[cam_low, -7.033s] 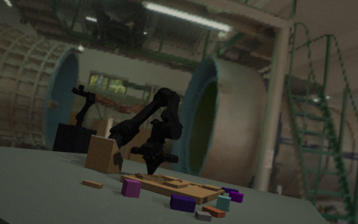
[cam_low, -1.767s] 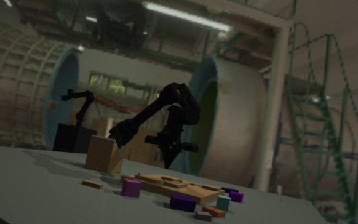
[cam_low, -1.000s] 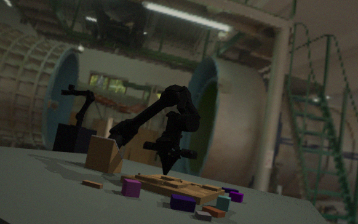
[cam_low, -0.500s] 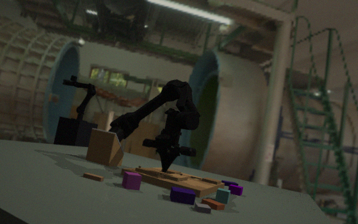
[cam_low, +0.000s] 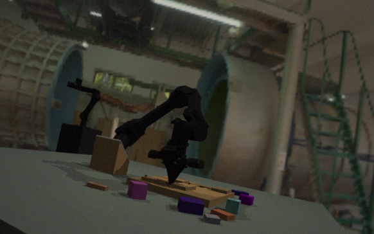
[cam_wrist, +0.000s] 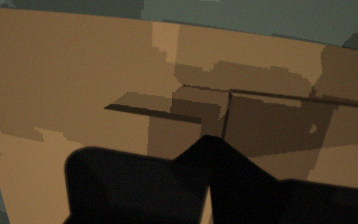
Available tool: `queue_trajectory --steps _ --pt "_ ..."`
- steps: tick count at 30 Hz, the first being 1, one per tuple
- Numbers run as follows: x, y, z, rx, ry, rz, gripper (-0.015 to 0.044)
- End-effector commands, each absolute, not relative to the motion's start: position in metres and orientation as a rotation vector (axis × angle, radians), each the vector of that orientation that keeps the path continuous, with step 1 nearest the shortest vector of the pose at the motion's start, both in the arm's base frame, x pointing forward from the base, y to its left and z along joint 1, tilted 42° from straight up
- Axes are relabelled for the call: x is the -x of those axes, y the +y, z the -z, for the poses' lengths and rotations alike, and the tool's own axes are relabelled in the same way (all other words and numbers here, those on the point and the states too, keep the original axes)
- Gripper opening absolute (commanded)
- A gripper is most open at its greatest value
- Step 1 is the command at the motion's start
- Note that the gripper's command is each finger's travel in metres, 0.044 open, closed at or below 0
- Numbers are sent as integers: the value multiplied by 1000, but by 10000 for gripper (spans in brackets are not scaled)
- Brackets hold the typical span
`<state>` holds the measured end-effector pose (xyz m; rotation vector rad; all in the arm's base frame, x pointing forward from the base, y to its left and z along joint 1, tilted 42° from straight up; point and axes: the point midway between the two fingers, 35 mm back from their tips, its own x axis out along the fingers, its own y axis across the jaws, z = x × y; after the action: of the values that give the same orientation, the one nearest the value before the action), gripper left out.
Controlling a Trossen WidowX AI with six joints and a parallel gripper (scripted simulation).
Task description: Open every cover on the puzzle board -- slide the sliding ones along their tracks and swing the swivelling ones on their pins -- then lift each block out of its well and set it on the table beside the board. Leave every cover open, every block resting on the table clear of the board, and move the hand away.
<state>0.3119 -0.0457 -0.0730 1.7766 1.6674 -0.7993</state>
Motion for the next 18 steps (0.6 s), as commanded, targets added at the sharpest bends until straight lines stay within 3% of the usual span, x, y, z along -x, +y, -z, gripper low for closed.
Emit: queue_trajectory --steps 1,18 --pt "-314 -45 74 -1784 1669 800 0" --pt "-332 -49 78 -1784 1668 799 0"
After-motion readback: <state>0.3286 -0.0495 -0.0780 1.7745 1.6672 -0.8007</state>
